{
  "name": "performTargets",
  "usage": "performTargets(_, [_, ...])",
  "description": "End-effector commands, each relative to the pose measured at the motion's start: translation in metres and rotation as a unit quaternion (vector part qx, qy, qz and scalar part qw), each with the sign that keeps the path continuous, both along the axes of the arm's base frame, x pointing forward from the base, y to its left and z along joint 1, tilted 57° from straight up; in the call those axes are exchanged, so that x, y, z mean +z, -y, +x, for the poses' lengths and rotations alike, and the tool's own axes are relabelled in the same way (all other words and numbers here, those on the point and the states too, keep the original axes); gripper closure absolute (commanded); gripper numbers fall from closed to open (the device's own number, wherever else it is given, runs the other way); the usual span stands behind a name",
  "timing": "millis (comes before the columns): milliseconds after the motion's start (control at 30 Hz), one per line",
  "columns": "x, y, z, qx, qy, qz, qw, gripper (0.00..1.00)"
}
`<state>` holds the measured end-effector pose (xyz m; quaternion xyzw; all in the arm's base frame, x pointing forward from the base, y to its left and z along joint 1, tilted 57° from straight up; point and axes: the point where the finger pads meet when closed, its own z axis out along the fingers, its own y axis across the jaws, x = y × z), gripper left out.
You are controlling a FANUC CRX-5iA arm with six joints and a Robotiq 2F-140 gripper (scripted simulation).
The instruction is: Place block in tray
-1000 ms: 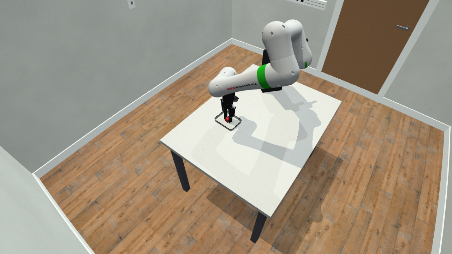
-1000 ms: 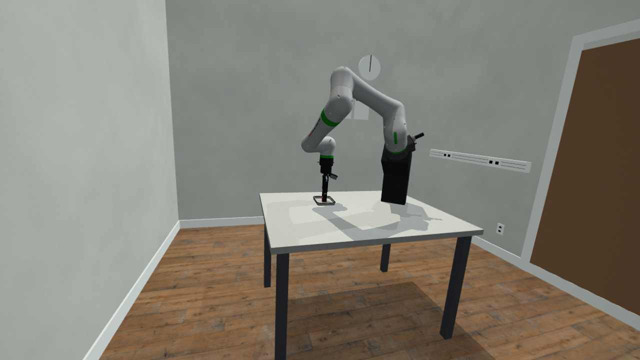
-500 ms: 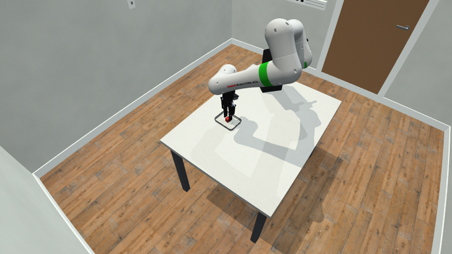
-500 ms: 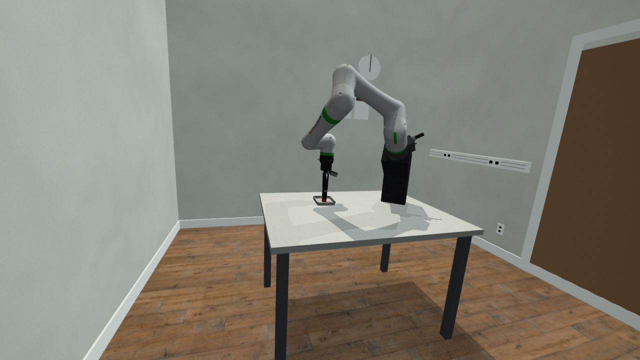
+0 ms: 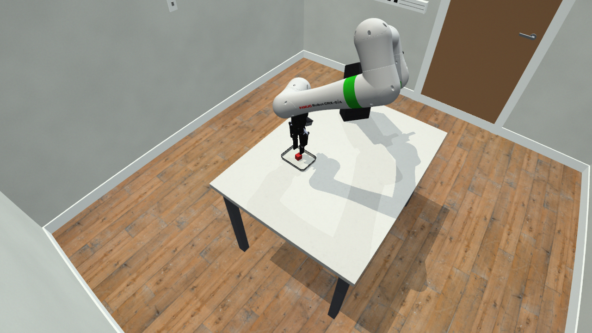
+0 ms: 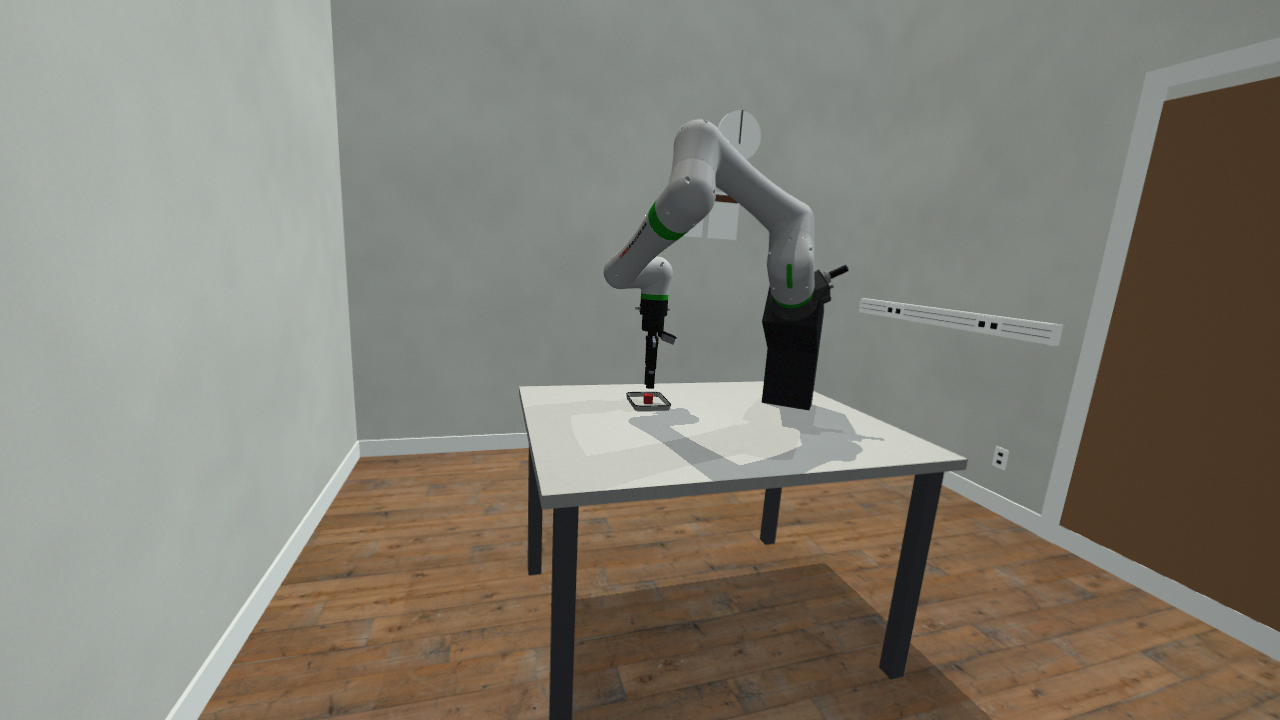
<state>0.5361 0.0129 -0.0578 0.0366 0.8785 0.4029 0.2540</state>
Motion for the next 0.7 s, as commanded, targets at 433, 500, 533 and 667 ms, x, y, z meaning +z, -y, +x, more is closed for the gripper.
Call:
performTargets(433, [0.002, 0.002, -0.008, 0.0, 0.0, 0.0, 1.0, 0.64])
performTargets(500, [-0.005, -0.013, -0.038, 0.0, 0.0, -0.001, 1.0, 0.64])
performTargets(533, [-0.012, -0.025, -0.062, 0.0, 0.0, -0.001, 1.0, 0.64])
performTargets(667, [-0.024, -0.049, -0.111, -0.001, 0.0, -0.001, 1.0, 0.64])
